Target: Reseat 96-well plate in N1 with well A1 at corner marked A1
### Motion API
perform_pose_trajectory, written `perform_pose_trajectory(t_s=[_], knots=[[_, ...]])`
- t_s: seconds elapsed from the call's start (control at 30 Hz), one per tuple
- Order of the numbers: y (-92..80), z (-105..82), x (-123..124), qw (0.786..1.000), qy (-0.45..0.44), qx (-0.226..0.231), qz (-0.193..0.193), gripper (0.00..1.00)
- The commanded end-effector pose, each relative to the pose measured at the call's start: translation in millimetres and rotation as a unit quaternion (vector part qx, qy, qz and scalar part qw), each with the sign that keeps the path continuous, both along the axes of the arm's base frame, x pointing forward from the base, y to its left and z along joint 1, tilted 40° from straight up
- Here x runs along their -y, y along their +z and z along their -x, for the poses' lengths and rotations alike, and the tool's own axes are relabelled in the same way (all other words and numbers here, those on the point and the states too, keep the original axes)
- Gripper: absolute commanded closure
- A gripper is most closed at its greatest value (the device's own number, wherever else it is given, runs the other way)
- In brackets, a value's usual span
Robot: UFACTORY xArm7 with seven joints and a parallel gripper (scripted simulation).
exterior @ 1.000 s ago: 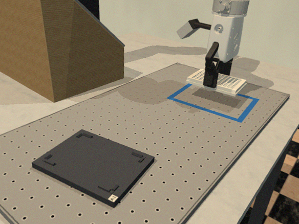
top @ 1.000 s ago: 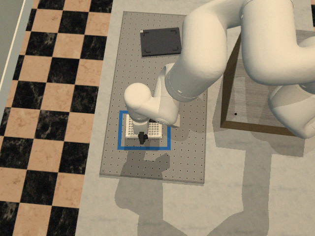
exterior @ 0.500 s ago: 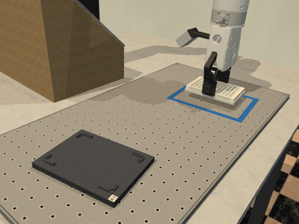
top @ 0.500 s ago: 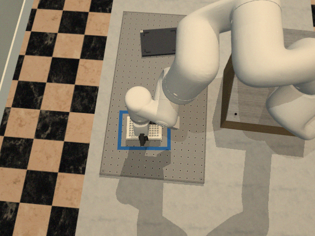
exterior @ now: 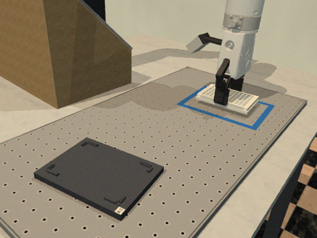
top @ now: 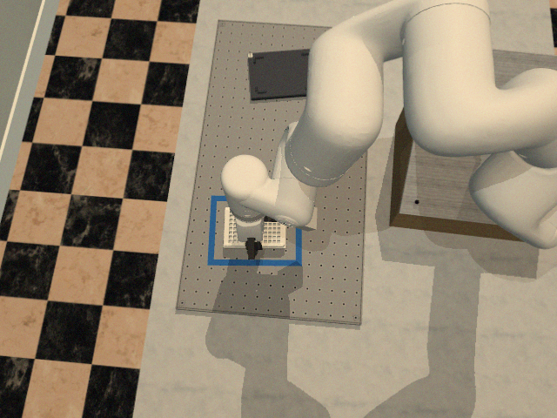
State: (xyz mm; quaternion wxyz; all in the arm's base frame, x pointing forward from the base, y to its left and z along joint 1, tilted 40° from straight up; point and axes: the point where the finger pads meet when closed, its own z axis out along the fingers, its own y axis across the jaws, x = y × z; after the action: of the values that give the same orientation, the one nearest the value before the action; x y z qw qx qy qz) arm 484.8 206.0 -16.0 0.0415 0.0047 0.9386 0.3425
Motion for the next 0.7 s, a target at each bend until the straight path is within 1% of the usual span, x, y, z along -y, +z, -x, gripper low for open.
perform_pose_trajectory(t_s=[0.0,0.67], knots=[[0.6,-1.4,1.1,1.000,-0.001,0.001,0.000,1.00],[-1.2,-1.6,-0.3,1.000,-0.001,0.001,0.000,1.00]])
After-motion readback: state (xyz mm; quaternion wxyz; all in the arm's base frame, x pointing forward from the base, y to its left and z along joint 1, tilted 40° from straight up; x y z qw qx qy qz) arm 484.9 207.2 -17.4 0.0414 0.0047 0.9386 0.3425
